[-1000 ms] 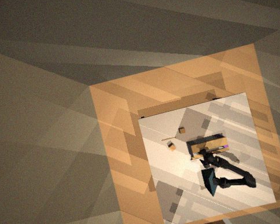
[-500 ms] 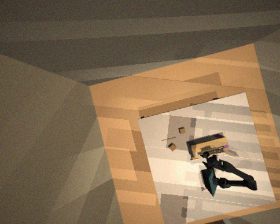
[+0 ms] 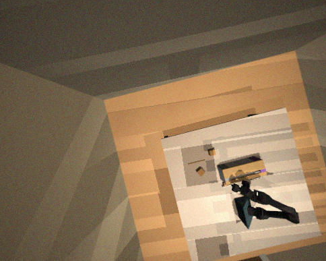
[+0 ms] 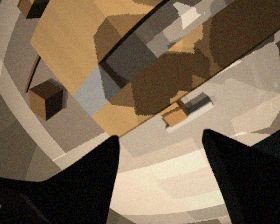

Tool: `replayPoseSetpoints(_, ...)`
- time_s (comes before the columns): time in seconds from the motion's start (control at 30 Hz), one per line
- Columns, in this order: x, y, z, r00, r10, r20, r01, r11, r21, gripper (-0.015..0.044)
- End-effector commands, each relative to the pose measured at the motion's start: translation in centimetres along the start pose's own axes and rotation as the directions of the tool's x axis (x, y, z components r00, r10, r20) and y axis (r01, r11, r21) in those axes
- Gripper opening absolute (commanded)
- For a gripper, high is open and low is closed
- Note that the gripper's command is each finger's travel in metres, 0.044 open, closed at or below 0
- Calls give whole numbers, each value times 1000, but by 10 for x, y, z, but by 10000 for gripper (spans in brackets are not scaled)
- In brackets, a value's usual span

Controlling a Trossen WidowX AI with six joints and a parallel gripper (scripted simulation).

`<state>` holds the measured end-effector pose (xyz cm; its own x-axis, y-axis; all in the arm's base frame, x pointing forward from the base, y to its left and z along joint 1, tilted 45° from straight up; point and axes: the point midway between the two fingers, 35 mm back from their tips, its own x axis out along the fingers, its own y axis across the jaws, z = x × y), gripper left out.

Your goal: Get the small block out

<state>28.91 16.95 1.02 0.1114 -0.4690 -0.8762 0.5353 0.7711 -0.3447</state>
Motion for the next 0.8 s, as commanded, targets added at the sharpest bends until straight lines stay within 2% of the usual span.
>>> replayPoseSetpoints(0.0,4,1,-15,994,-28,103,99,600,-794,285)
replayPoseSetpoints(0.2,4,2,-20,989,-30,145,147,287,-946,285)
replayPoseSetpoints(0.37,4,3,-25,983,-30,181,181,-3,-984,285)
replayPoseSetpoints(0.57,3,5,-30,976,-28,217,195,-343,-919,285)
replayPoseSetpoints(0.77,3,6,-35,966,-24,259,183,-644,-743,285)
